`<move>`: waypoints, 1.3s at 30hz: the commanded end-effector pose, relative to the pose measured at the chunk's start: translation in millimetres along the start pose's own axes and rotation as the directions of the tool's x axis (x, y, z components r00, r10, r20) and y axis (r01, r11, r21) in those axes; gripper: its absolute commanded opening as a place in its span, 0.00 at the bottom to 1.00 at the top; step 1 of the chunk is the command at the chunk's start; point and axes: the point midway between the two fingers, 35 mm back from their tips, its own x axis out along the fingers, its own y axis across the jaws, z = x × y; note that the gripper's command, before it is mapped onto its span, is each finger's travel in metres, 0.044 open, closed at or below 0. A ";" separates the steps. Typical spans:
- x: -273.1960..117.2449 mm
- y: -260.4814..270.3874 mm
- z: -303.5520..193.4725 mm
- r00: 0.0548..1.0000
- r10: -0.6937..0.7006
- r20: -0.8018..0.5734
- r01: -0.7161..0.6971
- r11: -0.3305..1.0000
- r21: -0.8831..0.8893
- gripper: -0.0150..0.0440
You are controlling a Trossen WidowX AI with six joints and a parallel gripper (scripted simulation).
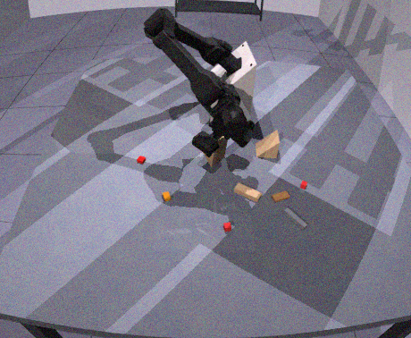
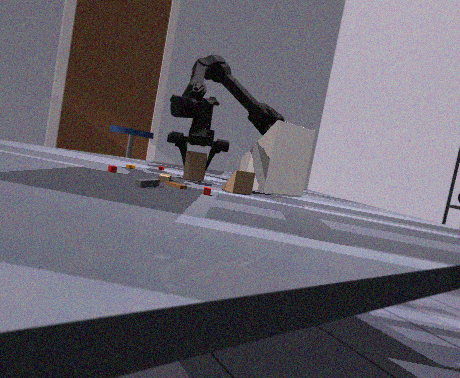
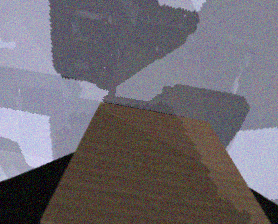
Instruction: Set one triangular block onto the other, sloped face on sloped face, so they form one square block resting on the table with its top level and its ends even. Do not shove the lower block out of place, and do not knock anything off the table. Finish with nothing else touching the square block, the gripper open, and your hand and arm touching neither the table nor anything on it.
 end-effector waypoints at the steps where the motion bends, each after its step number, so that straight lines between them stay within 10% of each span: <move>1: -2.7 -1.2 8.3 0.995 -0.012 -0.102 0.012 1.000 -0.001 0.25; 14: -3.9 -1.1 31.3 0.912 -0.010 -0.411 0.005 1.000 -0.012 0.25; 31: -3.5 -0.2 23.9 0.941 0.005 -0.337 -0.004 1.000 0.003 1.00; 39: -3.5 -0.2 23.9 0.941 0.005 -0.337 -0.004 1.000 0.003 1.00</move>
